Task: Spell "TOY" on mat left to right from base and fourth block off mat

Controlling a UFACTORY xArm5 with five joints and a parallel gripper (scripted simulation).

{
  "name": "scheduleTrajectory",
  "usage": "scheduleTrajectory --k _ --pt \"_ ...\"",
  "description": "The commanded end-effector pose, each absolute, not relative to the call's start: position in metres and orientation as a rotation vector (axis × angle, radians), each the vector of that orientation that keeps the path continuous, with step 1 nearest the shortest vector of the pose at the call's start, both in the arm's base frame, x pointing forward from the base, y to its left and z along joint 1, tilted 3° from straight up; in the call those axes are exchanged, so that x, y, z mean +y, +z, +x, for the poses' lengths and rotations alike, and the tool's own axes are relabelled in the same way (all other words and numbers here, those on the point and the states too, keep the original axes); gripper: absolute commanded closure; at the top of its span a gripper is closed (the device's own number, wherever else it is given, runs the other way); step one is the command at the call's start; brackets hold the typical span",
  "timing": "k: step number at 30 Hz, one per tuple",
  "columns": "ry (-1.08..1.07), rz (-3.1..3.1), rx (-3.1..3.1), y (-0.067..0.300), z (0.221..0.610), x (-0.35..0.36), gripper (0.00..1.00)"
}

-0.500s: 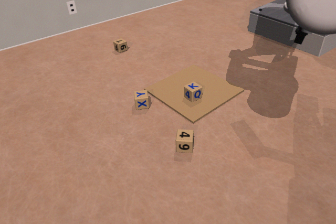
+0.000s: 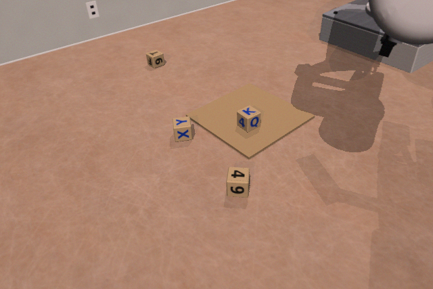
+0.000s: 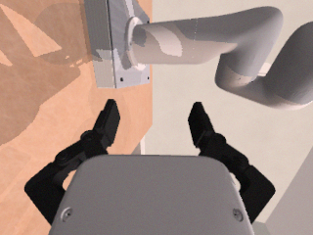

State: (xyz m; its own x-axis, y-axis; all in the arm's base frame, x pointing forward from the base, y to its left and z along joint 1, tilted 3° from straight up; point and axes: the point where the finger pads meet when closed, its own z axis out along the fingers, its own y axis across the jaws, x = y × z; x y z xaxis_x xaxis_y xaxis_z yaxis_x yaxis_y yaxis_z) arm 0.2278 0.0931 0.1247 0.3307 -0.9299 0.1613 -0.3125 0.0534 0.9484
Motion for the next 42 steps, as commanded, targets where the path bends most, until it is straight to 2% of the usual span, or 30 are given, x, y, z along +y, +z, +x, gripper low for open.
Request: scheduleTrajectory --k 1,7,11,17,19,22,32,42 --pt "-0.699 1.49 -1.194 0.125 0.228 0.093 0.0" --pt "-0.698 1.492 -1.201 0.125 0.233 0.094 0.0" --pt "-0.693 1.498 -1.232 0.124 0.25 0.098 0.0" --pt "-0.673 1.516 -1.341 0.121 0.308 0.105 0.0" --pt "-0.673 1.516 -1.341 0.121 0.308 0.105 0.0" --pt "-0.656 1.526 -1.425 0.12 0.349 0.106 0.0" --pt "-0.615 1.534 -1.604 0.119 0.424 0.096 0.0" --pt "-0.571 1.527 -1.77 0.122 0.477 0.077 0.0"
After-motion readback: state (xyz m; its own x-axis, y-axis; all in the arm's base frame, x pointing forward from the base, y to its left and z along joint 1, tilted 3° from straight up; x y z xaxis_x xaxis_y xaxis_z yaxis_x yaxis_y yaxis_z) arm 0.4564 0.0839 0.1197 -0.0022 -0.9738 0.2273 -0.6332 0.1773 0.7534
